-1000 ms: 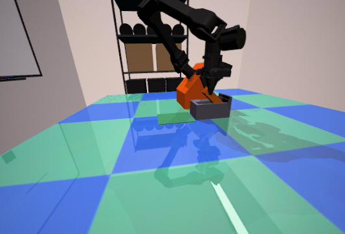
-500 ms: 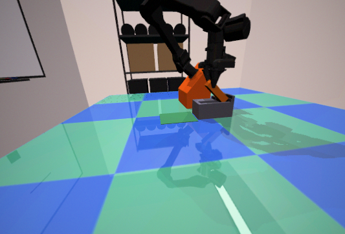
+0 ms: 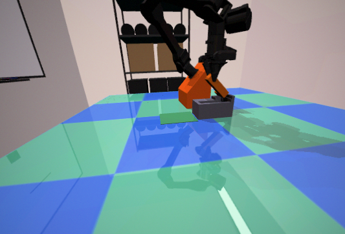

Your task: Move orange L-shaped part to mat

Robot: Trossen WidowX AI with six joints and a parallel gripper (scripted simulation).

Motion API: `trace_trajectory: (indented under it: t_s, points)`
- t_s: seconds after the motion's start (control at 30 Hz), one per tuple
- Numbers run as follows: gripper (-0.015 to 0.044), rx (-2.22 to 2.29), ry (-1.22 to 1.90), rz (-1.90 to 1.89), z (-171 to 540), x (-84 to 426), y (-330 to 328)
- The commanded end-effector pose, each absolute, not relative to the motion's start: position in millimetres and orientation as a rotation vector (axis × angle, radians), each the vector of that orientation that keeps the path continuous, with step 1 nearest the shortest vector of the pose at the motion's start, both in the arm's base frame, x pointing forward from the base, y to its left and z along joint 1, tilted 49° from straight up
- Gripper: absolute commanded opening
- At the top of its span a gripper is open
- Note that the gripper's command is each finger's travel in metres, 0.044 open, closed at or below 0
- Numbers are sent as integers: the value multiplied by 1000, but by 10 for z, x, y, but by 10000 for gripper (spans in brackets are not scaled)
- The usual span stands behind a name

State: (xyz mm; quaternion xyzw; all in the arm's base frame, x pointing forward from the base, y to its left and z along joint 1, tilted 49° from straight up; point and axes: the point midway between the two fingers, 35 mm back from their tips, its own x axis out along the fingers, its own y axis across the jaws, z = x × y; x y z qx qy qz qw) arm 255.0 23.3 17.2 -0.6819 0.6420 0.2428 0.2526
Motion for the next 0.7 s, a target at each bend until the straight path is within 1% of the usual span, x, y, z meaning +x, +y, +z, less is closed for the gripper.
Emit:
trace_trajectory:
  t_s: [0.0,0.37,0.67]
  points:
    - [0,-1847,1731,655,227,2568,302]
    - [0,-1847,1731,655,265,2563,311]
    - [0,-1848,1733,655,482,2541,60]
